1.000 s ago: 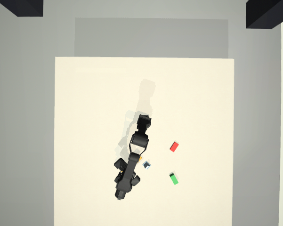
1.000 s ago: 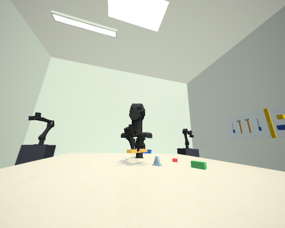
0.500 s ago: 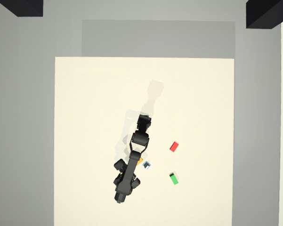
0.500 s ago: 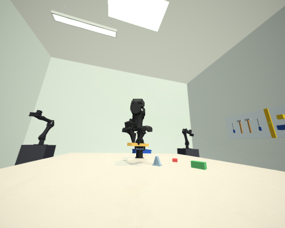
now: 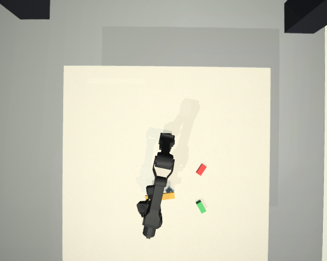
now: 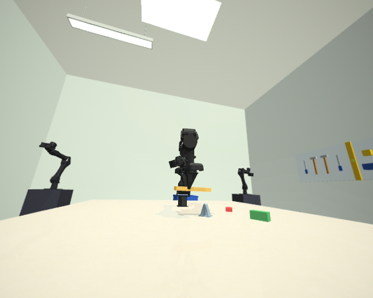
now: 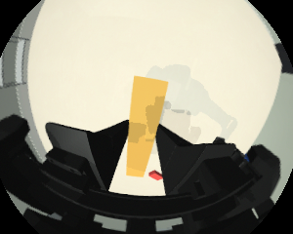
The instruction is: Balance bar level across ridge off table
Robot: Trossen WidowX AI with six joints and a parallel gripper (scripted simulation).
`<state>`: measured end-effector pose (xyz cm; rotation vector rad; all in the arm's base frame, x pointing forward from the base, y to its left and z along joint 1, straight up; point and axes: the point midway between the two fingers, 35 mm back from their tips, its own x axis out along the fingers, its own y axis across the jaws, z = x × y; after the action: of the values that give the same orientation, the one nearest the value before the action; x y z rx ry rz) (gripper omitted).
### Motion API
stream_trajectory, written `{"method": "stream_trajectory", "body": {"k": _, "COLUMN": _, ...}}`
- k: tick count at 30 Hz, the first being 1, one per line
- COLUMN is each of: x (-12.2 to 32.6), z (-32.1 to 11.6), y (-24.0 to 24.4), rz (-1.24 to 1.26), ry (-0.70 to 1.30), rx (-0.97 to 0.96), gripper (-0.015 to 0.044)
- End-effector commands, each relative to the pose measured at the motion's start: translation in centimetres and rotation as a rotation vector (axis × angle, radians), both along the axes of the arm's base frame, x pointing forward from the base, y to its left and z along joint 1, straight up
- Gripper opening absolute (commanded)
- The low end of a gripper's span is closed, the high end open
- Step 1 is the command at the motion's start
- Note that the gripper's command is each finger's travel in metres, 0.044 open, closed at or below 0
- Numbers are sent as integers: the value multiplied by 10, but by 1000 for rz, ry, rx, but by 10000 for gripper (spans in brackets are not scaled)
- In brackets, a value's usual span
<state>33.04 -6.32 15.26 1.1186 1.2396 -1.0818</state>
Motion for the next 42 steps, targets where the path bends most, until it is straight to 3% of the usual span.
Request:
{"method": "stream_trajectory", "body": {"k": 1, "x": 2, "z": 1, "y": 9, "rz": -135, "ry": 1, "rx": 3, "gripper": 0}}
{"method": "stream_trajectory", "body": {"k": 20, "x": -14, "z": 1, "y": 60, "rz": -855, "ry": 1, "rx": 34, "gripper": 0}}
{"method": "stream_trajectory", "body": {"k": 42, "x": -17, "z": -27, "y": 64, "rz": -873, "ry": 2, "rx": 35, "gripper": 0}}
